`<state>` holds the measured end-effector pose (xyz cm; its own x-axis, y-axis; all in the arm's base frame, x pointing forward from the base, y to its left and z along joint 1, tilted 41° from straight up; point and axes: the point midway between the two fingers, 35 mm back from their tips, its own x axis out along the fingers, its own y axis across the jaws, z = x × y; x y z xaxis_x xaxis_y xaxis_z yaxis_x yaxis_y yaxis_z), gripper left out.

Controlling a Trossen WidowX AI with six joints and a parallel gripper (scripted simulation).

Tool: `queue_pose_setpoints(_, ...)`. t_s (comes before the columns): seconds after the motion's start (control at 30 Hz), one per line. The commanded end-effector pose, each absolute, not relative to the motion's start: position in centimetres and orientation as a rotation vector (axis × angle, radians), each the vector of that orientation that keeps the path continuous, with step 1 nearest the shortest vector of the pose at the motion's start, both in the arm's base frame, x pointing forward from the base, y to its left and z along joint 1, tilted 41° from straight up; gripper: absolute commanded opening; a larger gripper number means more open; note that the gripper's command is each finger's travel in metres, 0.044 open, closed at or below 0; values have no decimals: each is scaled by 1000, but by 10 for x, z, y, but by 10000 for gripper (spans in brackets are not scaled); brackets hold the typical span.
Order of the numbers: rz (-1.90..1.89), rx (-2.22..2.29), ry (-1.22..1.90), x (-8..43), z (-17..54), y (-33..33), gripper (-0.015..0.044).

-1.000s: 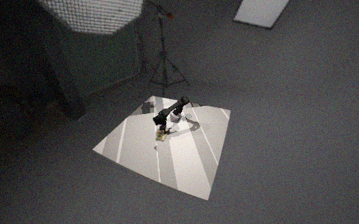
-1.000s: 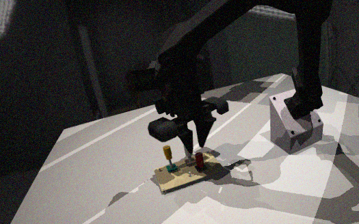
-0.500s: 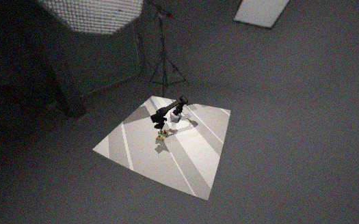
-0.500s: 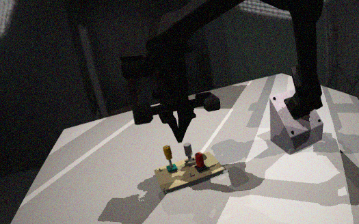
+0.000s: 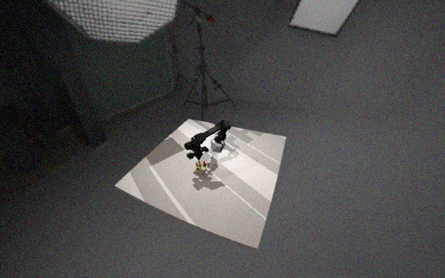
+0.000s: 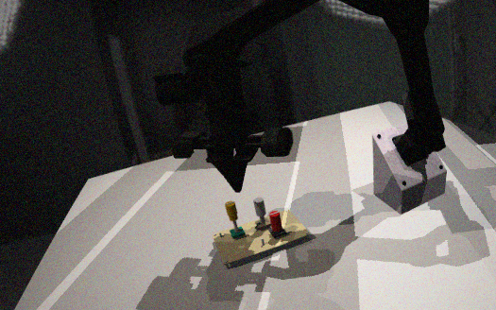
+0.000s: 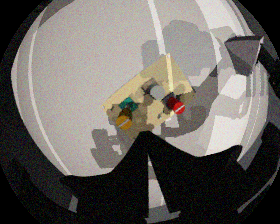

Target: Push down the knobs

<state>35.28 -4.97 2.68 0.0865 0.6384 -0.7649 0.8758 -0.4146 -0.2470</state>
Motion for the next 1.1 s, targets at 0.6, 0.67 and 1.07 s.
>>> queue_pose_setpoints(0.6,-2091,2440,1164,369,32,-68,0)
queue_pose_setpoints(0.67,-2173,2461,1114,370,33,-69,0)
queue_pose_setpoints(1.07,-2360,2498,990,373,26,-66,0)
